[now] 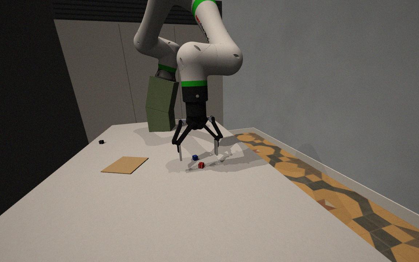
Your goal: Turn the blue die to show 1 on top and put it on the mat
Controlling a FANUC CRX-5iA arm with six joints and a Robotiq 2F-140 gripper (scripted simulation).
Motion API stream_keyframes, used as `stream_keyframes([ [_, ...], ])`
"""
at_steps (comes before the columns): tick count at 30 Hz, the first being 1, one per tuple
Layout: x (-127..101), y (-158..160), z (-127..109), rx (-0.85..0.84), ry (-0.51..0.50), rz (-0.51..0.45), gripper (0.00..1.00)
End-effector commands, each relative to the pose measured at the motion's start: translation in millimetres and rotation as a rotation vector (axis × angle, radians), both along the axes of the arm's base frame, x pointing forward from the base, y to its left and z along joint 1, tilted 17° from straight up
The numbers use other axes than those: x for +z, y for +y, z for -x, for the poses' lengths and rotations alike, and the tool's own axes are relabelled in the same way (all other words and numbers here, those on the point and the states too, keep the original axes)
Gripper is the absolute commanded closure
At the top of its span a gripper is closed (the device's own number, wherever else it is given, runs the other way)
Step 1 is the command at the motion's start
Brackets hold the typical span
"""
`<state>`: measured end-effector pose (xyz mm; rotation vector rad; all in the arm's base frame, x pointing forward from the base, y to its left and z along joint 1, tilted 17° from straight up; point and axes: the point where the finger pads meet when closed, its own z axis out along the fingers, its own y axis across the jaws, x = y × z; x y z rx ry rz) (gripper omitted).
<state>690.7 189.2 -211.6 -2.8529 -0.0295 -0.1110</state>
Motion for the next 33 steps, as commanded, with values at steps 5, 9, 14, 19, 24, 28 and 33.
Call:
stream_keyframes([
  [5,0,0,0,0.0,0.0,0.0,0.0],
  [9,0,0,0,0.0,0.0,0.0,0.0],
  [14,0,0,0,0.0,0.0,0.0,0.0],
  [19,1,0,0,0.0,0.0,0.0,0.0],
  [24,6,-2,0,0.0,0.0,0.0,0.0],
  [28,24,-7,2,0.0,0.0,0.0,0.0],
  [33,59,-18,4,0.0,0.0,0.0,0.0],
])
